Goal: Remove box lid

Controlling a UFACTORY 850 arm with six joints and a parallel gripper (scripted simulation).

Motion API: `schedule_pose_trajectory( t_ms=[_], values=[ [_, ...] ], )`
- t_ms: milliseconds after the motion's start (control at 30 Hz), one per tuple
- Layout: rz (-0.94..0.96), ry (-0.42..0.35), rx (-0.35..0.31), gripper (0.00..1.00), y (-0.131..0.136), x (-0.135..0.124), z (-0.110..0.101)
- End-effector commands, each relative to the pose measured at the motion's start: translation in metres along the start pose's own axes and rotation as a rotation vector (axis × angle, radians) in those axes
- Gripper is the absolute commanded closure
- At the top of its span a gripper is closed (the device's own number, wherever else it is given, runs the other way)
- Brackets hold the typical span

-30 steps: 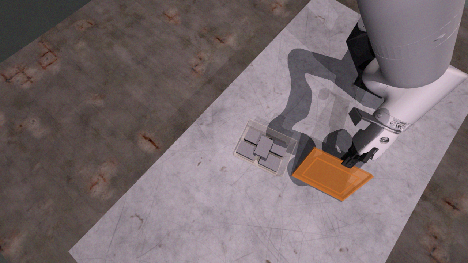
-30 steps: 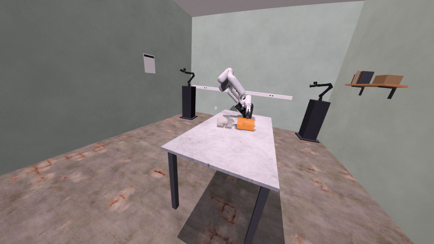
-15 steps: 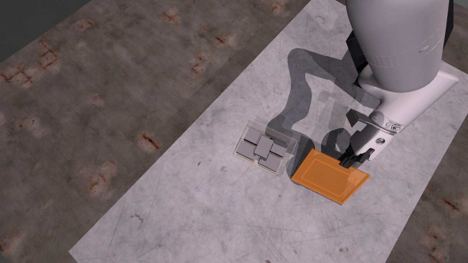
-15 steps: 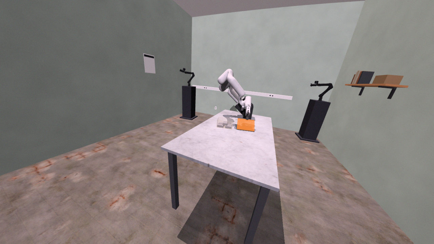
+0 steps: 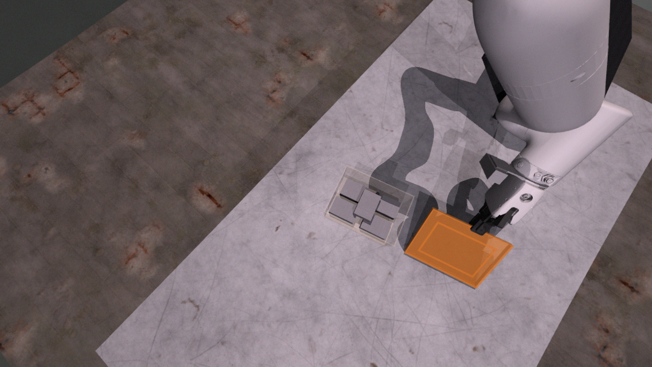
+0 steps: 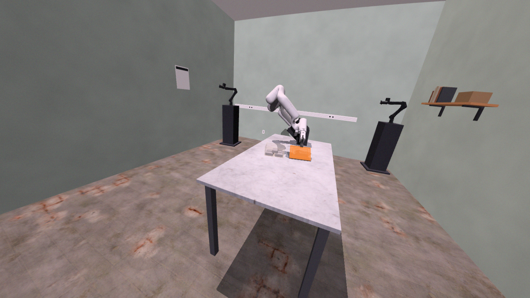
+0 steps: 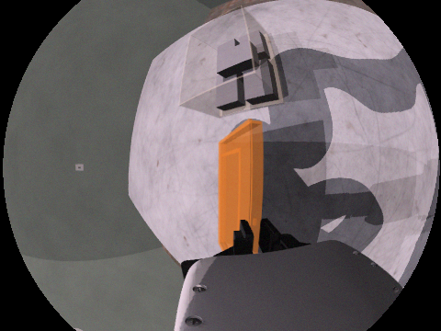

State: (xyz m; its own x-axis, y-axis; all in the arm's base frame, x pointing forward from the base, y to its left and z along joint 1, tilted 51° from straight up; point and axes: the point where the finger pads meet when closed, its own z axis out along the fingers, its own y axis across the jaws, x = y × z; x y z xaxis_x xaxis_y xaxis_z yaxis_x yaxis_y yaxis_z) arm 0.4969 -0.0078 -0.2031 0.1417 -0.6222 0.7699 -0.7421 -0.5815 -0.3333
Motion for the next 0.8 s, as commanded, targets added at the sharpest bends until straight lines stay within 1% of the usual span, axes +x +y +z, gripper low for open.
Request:
schedule_pose_trajectory(
  t_ms=[0,167,333,567,733,767],
  values=[
    [0.0,0.0,0.001,1.0,0.003,0.0,0.004],
    [0.0,0.0,0.006,1.0,0.004,0.0,0.005],
    [0.0,0.0,0.068,1.0,0.007,0.0,0.005],
    [0.0,0.0,0.076,1.0,0.015,0.0,0.007],
    [0.0,0.0,0.138,1.0,0.018,0.0,0.008],
    [0.001,0.0,0.141,1.0,0.022,0.0,0.01]
  ],
)
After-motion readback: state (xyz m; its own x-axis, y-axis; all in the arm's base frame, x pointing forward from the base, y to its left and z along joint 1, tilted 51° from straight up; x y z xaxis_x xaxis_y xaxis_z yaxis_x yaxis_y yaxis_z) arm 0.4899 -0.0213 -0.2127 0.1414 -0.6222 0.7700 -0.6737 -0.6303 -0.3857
